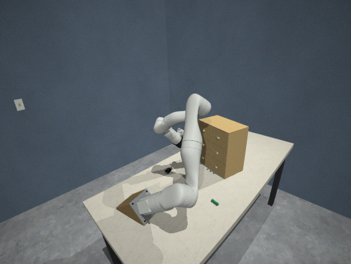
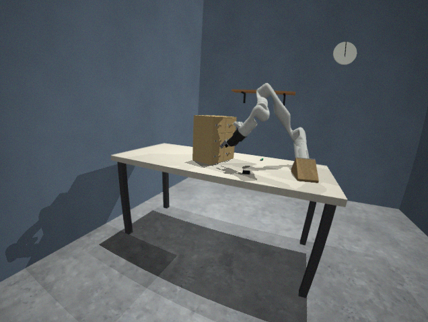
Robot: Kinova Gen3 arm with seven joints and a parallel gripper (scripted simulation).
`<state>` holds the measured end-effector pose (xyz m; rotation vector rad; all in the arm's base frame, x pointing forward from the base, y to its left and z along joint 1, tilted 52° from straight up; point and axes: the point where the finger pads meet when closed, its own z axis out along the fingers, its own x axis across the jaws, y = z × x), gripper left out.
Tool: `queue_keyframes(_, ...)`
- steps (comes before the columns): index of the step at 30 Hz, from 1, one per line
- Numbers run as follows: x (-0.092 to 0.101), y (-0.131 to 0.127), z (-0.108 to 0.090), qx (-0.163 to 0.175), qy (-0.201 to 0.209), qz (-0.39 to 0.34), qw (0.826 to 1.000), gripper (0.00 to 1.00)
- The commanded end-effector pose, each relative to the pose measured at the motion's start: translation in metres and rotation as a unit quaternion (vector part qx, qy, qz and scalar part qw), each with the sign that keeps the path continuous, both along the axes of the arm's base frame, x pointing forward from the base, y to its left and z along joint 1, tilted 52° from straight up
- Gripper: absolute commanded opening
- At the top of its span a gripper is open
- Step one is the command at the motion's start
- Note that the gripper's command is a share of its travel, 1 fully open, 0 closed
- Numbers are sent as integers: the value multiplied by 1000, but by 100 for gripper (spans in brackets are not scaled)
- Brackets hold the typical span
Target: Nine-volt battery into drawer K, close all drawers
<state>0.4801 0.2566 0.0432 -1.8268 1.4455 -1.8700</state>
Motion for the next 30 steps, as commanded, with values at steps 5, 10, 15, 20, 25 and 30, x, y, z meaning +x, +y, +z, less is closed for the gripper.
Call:
queue_keyframes(5, 3, -6, -7, -14, -17, 22, 1000, 100)
queue_keyframes(10, 7, -9, -9, -18, -30, 35, 999, 100)
queue_keyframes(15, 10, -11, -10, -21, -37, 43, 998, 100)
queue_keyframes(20, 10, -11, -10, -22, -39, 45, 998, 100)
queue_keyframes(25, 11, -11, -10, -22, -40, 46, 998, 100)
queue_keyframes(30, 11, -13, -11, -22, -40, 46, 998, 100)
